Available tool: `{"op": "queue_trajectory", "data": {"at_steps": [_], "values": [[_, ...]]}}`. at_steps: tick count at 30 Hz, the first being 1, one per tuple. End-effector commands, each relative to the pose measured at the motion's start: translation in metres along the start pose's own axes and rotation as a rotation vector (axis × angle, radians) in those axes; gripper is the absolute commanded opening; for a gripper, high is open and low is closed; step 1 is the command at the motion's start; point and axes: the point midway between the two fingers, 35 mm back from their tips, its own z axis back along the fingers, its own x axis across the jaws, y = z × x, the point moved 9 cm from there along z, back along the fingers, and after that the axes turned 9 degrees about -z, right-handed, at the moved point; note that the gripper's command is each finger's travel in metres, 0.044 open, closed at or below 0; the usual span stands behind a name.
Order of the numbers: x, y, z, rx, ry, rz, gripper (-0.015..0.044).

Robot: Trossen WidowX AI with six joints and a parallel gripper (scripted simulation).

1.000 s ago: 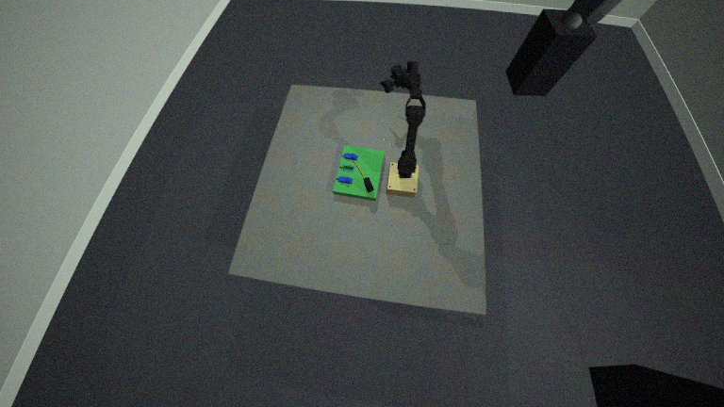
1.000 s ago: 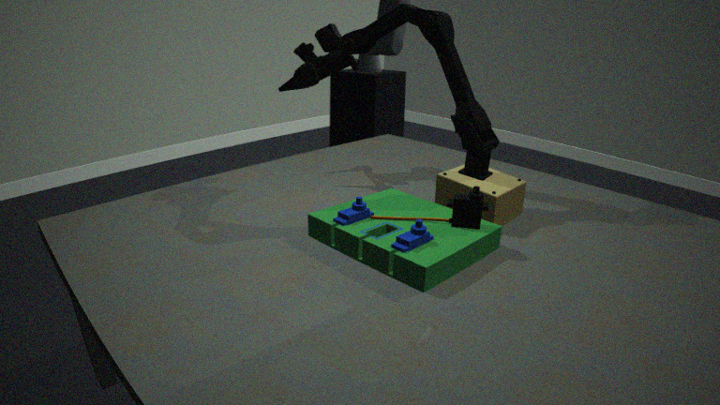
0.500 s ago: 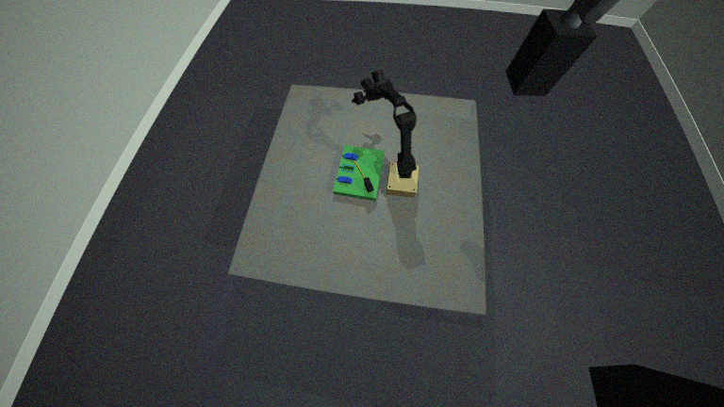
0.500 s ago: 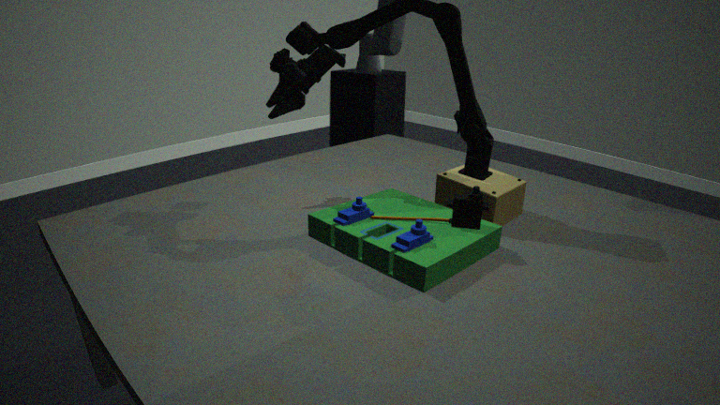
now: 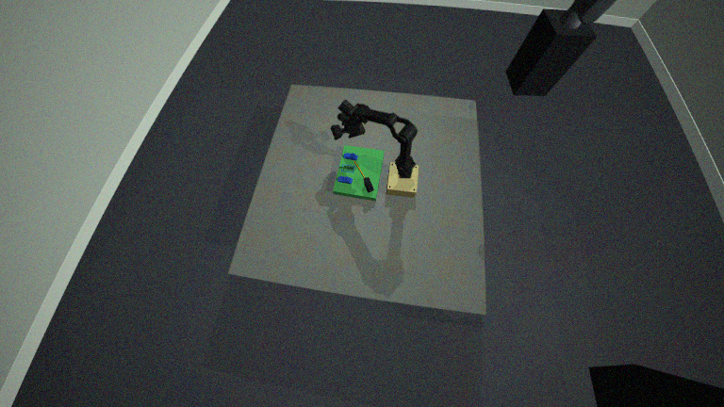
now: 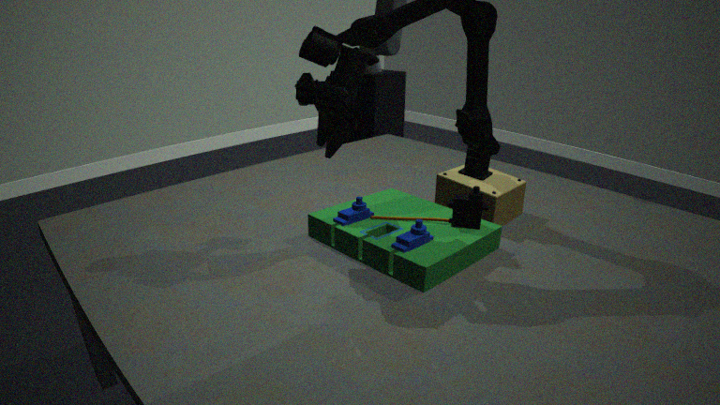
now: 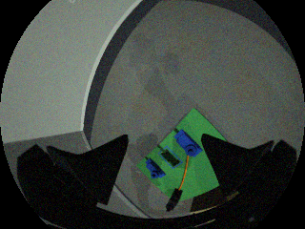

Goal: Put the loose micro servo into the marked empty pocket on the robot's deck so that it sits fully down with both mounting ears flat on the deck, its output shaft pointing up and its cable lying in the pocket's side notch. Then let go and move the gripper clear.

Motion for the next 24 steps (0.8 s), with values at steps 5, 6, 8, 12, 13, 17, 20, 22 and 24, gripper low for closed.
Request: {"op": "queue_trajectory", "data": {"at_steps": [5,6,8,12,13,17,20,22,24], "values": [[0.02,0.112,-0.01,0.151,0.202,-0.049,0.044],[0.019,0.124,-0.01,0.159,0.23,-0.058,0.044],[0.018,0.148,-0.009,0.168,0.289,-0.071,0.044],[0.009,0.195,-0.002,0.16,0.408,-0.086,0.044],[0.006,0.206,0.0,0.152,0.436,-0.087,0.044],[-0.007,0.237,0.008,0.113,0.521,-0.084,0.044],[-0.007,0.239,0.008,0.11,0.525,-0.084,0.044],[-0.007,0.239,0.008,0.11,0.525,-0.084,0.044],[-0.008,0.239,0.005,0.11,0.525,-0.084,0.044]]}}
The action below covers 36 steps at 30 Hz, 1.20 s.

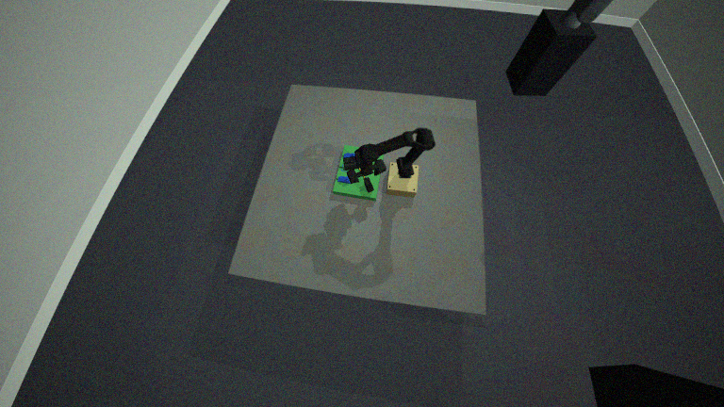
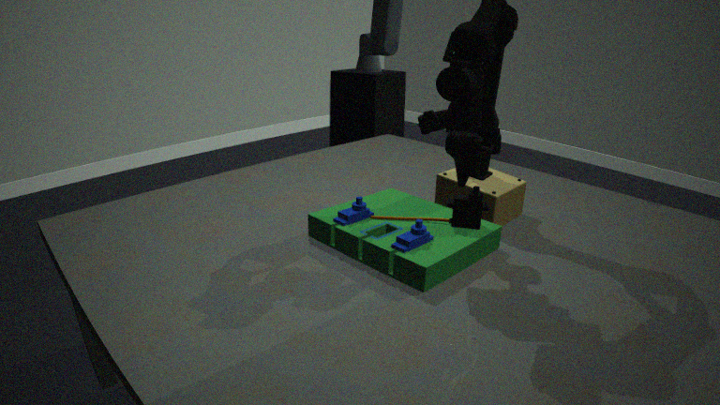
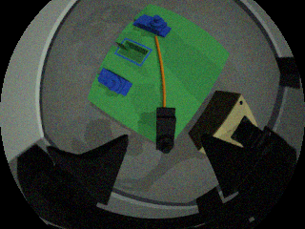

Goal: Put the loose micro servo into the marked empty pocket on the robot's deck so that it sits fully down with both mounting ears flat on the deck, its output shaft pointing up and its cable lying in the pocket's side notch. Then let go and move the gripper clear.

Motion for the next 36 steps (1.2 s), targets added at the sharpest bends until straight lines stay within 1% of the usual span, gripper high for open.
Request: {"op": "queue_trajectory", "data": {"at_steps": [1,5,24,36], "values": [[-0.002,0.002,-0.007,-0.009,0.011,-0.008,0.044],[-0.002,0.001,-0.025,-0.009,0.011,-0.008,0.044],[-0.002,0.001,-0.046,-0.009,0.011,-0.008,0.044],[-0.002,0.001,-0.046,-0.009,0.011,-0.008,0.0125]]}}
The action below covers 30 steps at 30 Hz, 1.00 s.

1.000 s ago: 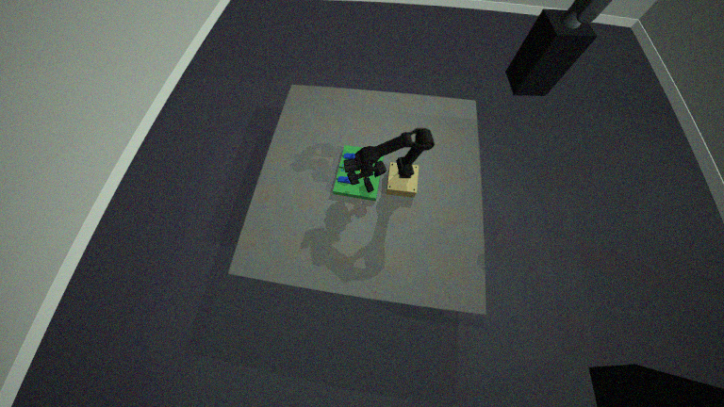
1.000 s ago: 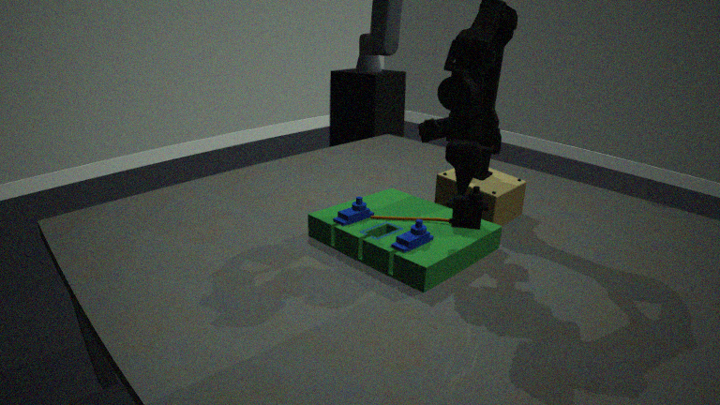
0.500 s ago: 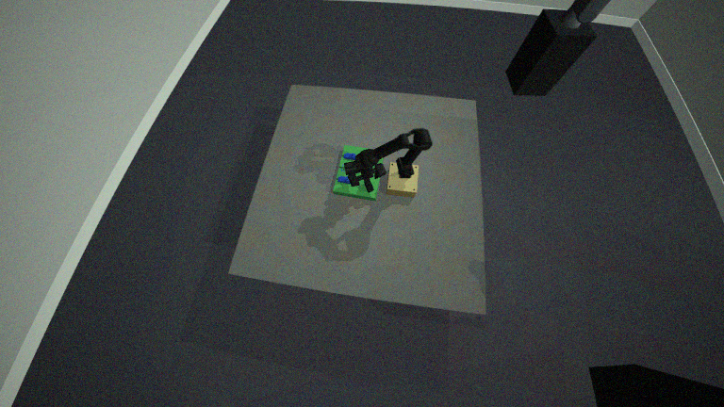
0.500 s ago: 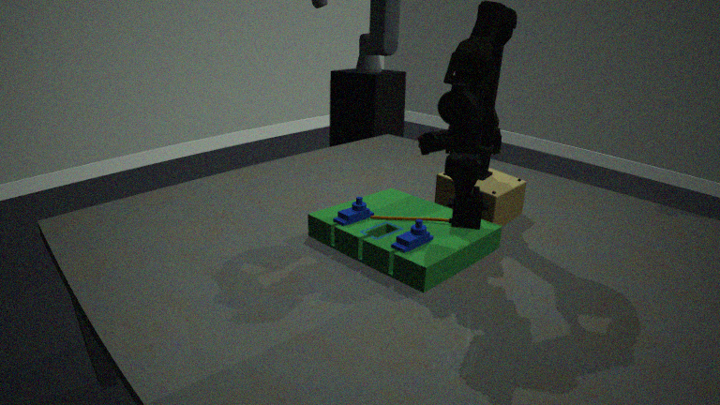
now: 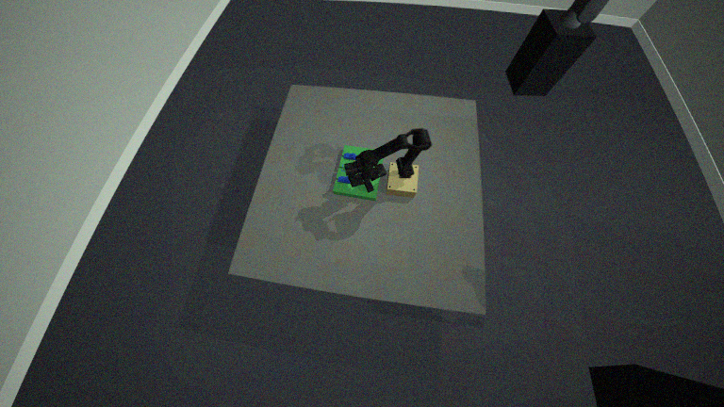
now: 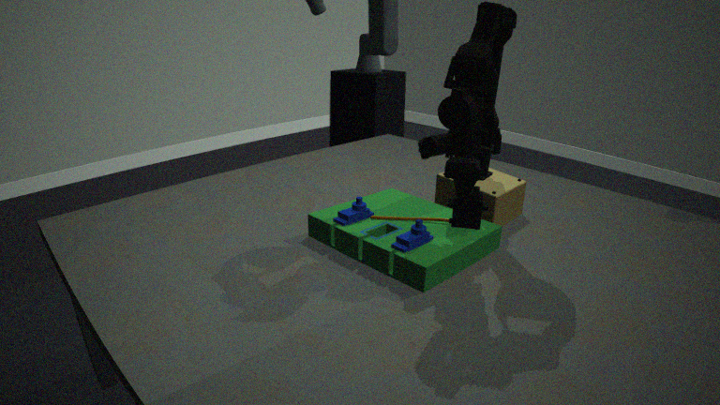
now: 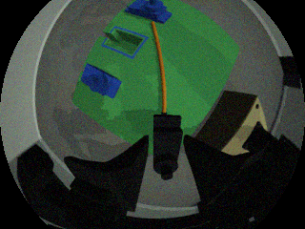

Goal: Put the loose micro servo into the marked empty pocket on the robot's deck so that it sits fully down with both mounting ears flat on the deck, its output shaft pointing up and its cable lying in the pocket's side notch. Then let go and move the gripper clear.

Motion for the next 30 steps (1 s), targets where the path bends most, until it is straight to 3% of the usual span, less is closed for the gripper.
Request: {"op": "queue_trajectory", "data": {"at_steps": [1,5,9,15,30], "values": [[0.0,0.0,0.0,-0.005,-0.001,-0.005,0.0118],[0.0,0.0,0.0,-0.005,-0.001,-0.005,0.0092],[0.001,0.0,0.008,-0.005,-0.001,-0.004,0.0],[-0.006,0.0,0.028,-0.005,-0.001,-0.005,0.0],[0.0,-0.004,0.03,-0.005,-0.001,-0.004,0.0]]}}
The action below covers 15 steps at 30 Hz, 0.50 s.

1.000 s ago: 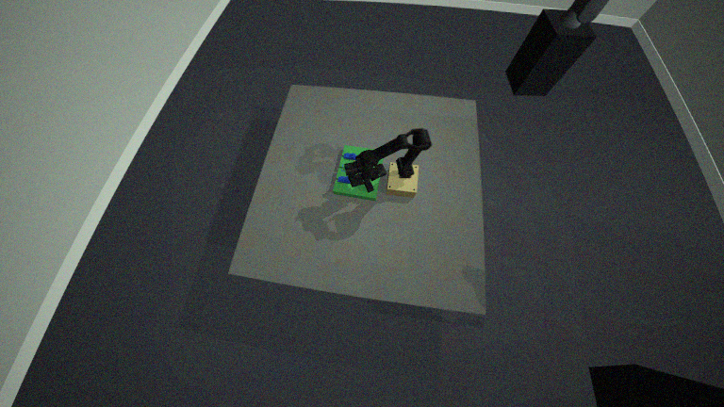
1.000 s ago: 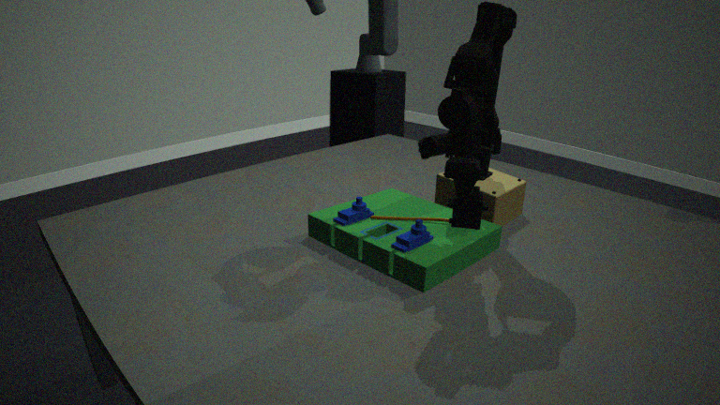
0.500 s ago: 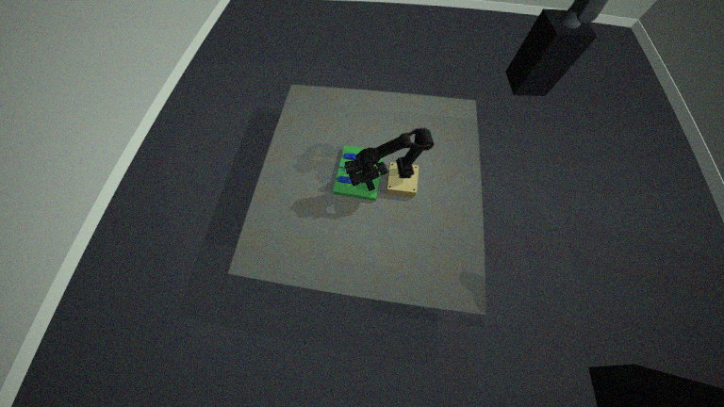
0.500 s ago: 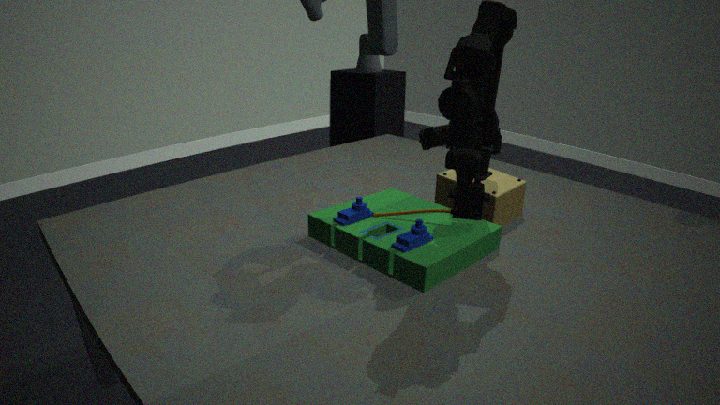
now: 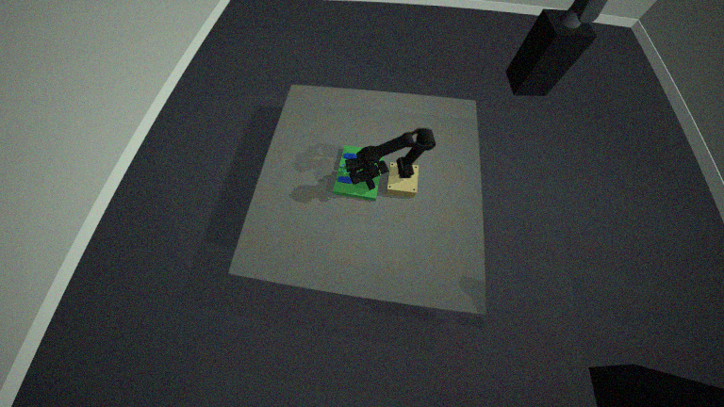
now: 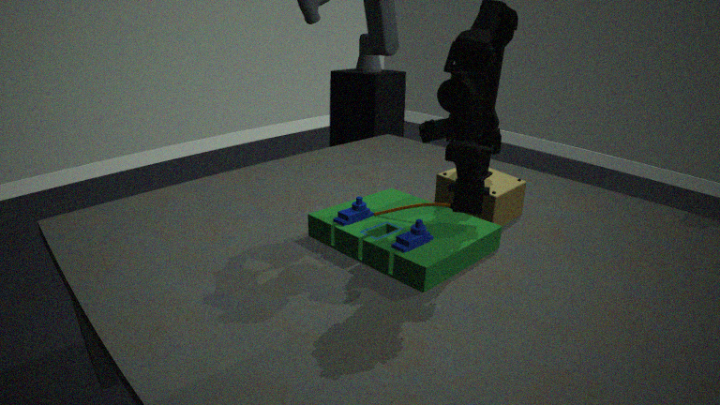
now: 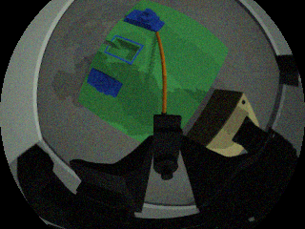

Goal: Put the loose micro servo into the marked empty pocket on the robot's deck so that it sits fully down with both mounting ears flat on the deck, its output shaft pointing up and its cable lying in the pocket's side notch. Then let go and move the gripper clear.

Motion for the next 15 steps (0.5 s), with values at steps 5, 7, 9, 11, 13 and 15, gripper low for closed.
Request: {"op": "queue_trajectory", "data": {"at_steps": [5,7,9,11,13,15], "values": [[0.025,-0.007,0.002,-0.005,-0.009,0.004,0.0],[0.033,-0.009,0.002,-0.005,-0.01,0.004,0.0],[0.038,-0.01,0.002,-0.005,-0.01,0.004,0.0],[0.038,-0.011,0.002,-0.005,-0.01,0.004,0.0],[0.038,-0.012,0.002,-0.005,-0.01,0.004,0.0],[0.036,-0.017,0.002,-0.006,-0.01,0.004,0.0]]}}
